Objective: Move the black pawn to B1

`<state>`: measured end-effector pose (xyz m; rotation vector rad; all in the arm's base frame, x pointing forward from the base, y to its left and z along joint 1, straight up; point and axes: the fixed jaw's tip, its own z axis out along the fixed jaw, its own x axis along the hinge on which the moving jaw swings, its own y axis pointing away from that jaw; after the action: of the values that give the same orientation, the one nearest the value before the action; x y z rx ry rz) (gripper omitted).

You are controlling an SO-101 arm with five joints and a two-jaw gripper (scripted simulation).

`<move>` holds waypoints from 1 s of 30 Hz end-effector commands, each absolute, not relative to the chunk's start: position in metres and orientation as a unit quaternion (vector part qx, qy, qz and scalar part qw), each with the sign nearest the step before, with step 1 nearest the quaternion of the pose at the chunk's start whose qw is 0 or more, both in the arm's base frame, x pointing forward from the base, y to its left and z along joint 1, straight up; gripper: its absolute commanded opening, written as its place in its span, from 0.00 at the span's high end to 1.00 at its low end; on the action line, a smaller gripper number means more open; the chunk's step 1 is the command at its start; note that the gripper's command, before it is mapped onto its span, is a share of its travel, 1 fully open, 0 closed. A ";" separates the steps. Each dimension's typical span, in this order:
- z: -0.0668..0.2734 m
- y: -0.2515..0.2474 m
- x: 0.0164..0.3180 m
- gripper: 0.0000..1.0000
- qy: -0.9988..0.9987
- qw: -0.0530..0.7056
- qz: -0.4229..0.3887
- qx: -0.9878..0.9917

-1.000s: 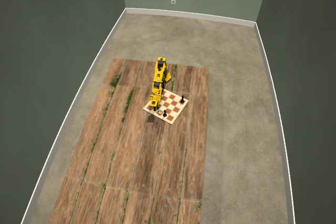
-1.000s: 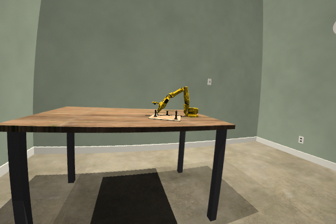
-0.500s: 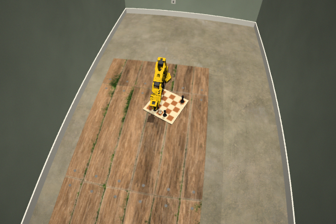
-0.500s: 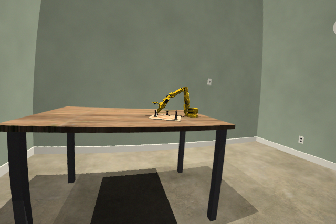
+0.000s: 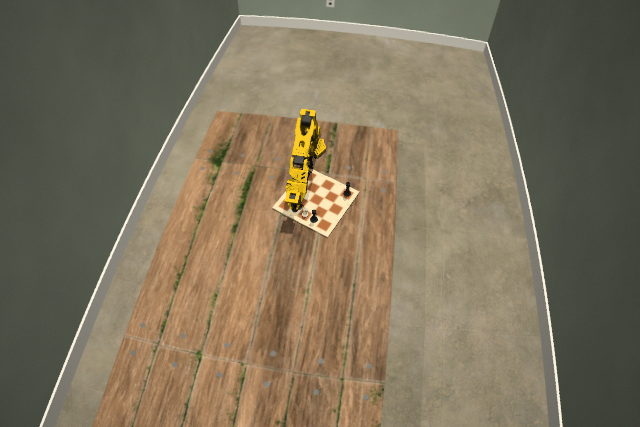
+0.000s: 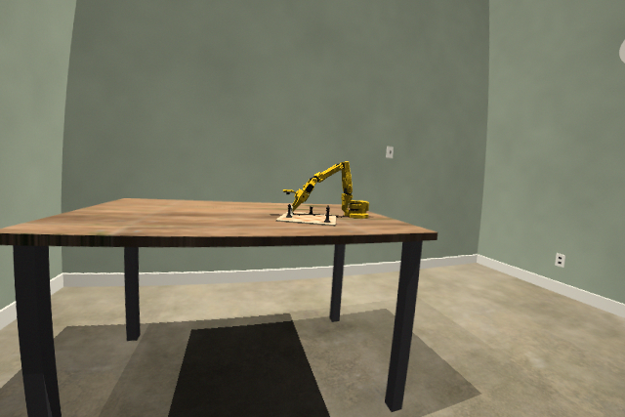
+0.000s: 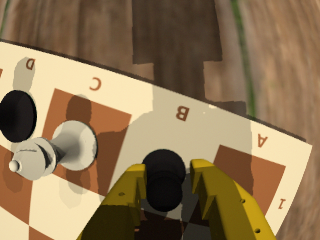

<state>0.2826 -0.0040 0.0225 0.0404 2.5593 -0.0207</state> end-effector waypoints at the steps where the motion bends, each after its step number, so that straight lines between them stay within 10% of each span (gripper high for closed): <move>1: 0.014 -0.002 0.278 0.91 0.962 0.273 -0.006 0.011; 30: 0.013 0.000 0.275 0.91 0.962 0.273 -0.004 0.013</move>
<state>0.2794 -0.0008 0.0185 0.0261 2.5684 -0.0162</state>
